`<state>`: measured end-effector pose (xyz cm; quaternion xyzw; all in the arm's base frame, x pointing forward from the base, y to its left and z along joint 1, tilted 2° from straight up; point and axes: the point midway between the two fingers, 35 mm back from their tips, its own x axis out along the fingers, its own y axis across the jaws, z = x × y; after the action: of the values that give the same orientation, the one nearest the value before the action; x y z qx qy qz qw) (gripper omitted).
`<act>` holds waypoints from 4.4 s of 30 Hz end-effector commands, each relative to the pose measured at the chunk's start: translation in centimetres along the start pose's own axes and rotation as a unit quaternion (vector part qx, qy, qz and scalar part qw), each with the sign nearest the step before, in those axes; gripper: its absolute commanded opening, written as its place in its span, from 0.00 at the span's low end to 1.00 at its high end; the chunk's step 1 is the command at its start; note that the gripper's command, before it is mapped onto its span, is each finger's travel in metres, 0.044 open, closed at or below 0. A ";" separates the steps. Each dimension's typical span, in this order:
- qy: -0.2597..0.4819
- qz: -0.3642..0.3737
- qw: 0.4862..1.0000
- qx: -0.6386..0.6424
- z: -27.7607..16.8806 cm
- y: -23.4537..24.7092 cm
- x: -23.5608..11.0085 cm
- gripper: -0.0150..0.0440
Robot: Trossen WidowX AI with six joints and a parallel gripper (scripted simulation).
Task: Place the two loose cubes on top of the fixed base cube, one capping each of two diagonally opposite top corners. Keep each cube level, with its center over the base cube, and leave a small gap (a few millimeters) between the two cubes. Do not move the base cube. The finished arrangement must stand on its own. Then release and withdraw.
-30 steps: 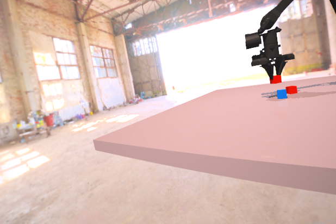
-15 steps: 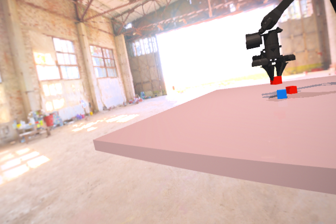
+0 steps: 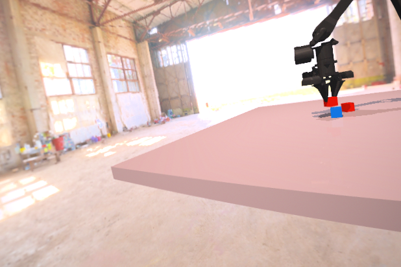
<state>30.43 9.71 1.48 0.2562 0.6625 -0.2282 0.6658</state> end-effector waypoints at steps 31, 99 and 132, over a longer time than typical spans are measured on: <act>0.004 -0.001 1.000 0.002 -0.1 -0.1 0.4 0.60; 0.005 -0.003 0.808 -0.589 2.7 -10.4 -6.7 0.70; 0.005 -0.003 0.808 -0.589 2.6 -10.5 3.0 0.70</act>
<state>26.11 0.06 -1.14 -0.1883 0.6691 0.2036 0.6895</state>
